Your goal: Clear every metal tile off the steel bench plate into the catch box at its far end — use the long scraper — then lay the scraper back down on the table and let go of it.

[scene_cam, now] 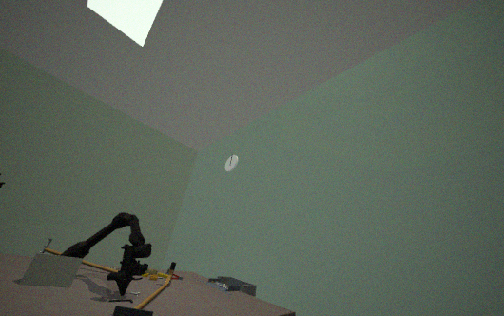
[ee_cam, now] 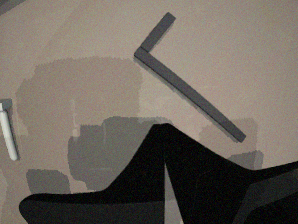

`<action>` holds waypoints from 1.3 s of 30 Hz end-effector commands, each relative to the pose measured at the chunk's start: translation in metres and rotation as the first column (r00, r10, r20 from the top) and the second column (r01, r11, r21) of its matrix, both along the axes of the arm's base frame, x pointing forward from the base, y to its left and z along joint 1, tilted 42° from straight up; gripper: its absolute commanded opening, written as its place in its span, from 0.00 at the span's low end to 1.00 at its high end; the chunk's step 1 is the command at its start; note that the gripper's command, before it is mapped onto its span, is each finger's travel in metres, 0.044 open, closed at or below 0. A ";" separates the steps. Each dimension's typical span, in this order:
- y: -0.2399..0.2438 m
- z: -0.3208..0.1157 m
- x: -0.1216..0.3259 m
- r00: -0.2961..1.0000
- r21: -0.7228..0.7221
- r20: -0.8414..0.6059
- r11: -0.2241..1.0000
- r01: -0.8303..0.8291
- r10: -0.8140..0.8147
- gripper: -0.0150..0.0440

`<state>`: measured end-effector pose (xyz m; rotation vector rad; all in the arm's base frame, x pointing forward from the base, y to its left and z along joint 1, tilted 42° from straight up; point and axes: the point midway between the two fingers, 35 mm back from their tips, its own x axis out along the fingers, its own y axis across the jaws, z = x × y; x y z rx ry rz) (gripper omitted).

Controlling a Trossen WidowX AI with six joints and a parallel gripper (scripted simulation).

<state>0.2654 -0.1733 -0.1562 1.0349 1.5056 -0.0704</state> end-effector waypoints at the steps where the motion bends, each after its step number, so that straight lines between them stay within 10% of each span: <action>1: -0.008 -0.002 -0.002 1.000 -0.010 0.001 1.000 -0.001 0.001 0.25; 39: -0.056 -0.028 -0.036 1.000 -0.034 -0.006 0.999 0.004 -0.005 0.25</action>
